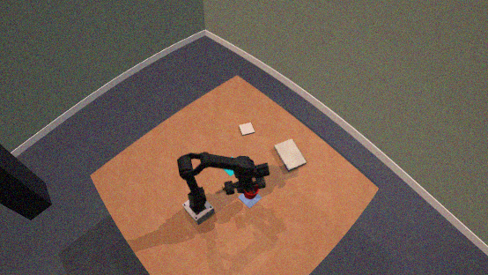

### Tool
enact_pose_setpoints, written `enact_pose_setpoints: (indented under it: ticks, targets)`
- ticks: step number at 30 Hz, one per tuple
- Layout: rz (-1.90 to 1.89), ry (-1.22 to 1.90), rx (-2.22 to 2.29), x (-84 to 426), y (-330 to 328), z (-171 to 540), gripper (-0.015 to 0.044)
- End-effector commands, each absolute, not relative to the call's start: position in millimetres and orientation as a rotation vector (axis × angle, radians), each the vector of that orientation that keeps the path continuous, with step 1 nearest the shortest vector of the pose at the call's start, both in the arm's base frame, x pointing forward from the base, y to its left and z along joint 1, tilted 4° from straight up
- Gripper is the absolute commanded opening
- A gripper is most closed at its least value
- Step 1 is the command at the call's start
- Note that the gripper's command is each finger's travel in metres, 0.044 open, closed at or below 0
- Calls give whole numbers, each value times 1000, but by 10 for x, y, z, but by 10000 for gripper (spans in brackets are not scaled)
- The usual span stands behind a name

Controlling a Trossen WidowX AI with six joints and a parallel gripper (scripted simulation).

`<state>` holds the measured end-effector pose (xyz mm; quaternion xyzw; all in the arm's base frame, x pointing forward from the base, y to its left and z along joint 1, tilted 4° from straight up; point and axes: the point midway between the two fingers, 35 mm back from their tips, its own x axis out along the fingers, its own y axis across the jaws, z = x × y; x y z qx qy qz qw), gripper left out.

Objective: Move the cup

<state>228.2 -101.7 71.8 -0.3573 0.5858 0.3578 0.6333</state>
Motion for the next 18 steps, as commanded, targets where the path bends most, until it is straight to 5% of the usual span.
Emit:
enact_pose_setpoints:
  ticks: [1,18]
  targets:
    - [818,1340,-817,2282,-1016,715,0]
    - [820,1333,-817,2356,-767,735,0]
